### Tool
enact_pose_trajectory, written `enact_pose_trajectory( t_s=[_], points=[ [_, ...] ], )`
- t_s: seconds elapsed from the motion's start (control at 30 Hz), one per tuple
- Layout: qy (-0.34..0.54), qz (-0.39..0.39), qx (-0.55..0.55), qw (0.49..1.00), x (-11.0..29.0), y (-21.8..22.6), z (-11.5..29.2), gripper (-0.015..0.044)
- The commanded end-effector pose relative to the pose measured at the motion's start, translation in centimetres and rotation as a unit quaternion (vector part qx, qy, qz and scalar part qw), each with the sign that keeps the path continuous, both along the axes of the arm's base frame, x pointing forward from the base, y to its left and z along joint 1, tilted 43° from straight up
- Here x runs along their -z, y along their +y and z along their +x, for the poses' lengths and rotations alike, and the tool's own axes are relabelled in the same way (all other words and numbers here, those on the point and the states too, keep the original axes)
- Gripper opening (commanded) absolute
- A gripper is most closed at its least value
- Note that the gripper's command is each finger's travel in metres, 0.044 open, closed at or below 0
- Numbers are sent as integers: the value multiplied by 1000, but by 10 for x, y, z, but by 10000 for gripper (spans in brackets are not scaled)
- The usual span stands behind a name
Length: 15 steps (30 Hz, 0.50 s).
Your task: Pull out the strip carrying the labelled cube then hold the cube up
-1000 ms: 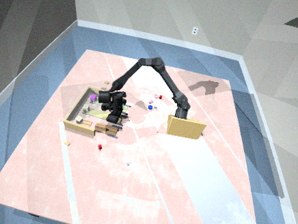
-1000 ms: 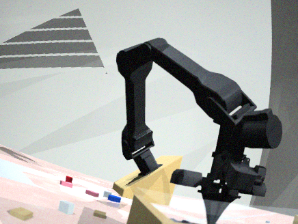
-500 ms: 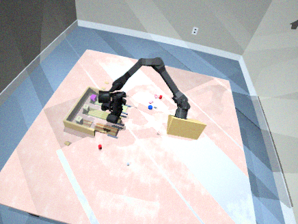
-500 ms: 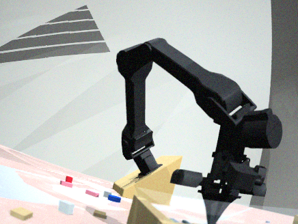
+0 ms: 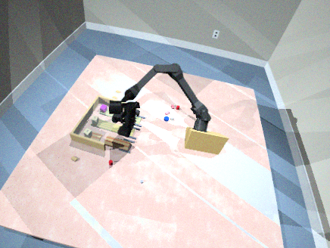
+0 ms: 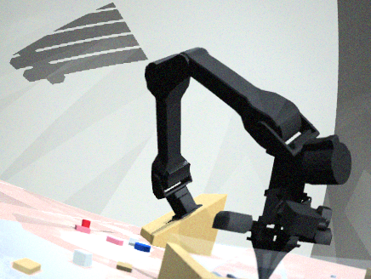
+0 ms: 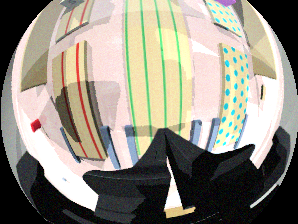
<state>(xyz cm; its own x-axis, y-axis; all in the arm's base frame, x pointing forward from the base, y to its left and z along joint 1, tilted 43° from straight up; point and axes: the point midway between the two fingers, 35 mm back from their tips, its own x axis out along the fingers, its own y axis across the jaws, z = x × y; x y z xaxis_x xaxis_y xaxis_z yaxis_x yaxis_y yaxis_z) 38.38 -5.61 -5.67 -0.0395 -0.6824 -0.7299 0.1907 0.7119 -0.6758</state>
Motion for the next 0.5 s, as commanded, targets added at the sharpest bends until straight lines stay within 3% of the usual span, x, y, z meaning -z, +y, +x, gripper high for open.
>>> enact_pose_trajectory(
  t_s=[0.0,0.47],
  points=[
    [6,0,4,1000,4,-2,-11,0],
    [6,0,4,1000,7,2,-31,0]
  ],
)
